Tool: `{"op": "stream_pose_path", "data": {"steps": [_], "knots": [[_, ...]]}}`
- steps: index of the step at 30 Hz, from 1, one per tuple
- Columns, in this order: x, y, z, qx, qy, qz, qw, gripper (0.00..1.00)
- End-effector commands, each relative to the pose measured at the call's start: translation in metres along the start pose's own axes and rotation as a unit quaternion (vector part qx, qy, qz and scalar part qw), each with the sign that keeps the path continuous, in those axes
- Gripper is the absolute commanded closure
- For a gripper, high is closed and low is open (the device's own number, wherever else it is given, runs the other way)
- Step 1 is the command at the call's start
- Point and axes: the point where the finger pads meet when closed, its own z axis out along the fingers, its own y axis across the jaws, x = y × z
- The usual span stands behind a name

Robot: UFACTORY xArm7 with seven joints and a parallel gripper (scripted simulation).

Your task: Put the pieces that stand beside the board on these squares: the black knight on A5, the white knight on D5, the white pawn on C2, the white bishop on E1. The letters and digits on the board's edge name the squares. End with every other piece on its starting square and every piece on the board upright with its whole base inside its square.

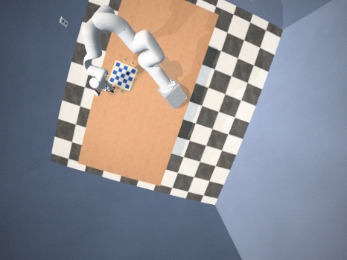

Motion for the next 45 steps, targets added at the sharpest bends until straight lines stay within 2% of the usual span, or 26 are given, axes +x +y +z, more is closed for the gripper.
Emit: {"op": "stream_pose_path", "data": {"steps": [1,16,29,45], "knots": [[0.001,0.000,-0.001,0.000,0.002,-0.001,1.000,0.63],[0.001,0.000,0.010,0.000,0.002,-0.001,1.000,0.63],[0.002,0.000,0.032,0.000,0.002,-0.001,1.000,0.63],[0.002,0.000,0.033,0.000,0.002,-0.001,1.000,0.63]]}}
